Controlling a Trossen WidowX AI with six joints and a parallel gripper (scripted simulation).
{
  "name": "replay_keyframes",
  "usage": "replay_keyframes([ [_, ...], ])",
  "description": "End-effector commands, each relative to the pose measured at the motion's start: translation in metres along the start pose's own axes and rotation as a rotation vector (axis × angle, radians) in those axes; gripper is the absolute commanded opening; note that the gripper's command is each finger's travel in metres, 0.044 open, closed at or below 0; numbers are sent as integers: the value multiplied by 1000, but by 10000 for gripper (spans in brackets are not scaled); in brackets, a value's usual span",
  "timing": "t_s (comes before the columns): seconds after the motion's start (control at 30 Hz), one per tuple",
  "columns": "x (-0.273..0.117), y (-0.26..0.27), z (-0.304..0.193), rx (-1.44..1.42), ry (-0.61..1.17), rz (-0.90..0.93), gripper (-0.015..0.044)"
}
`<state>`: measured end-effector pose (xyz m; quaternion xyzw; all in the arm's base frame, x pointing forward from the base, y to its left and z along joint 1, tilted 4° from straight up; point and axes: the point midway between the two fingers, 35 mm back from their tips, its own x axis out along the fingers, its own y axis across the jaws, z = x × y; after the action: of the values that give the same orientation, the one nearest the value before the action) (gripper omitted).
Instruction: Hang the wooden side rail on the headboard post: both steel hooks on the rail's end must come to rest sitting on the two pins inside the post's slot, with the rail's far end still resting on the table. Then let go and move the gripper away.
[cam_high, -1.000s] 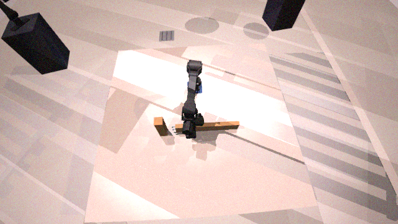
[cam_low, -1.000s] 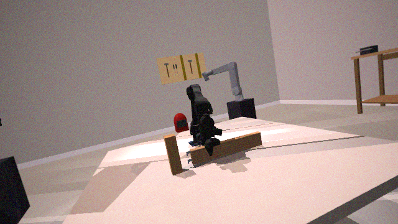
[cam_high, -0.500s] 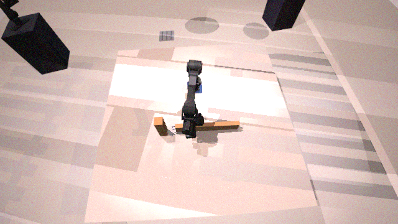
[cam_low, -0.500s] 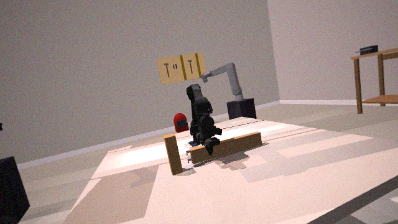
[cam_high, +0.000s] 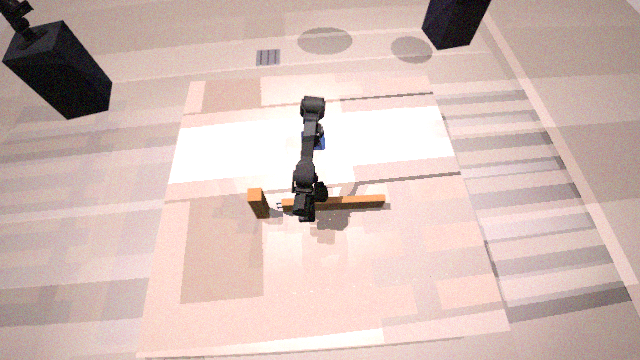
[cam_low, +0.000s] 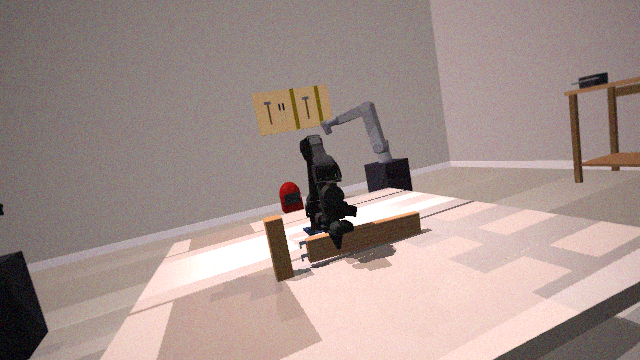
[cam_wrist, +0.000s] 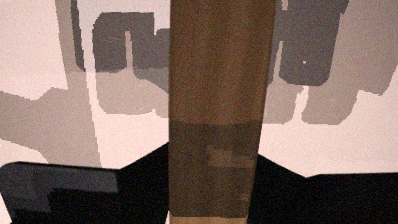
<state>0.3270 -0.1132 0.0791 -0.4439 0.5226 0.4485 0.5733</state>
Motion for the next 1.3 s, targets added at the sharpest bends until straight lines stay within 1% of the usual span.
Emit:
replay_keyframes([
  [0.0,-5,-2,0,-2,0,-14,0],
  [1.27,-12,-2,0,-2,0,-14,0],
])
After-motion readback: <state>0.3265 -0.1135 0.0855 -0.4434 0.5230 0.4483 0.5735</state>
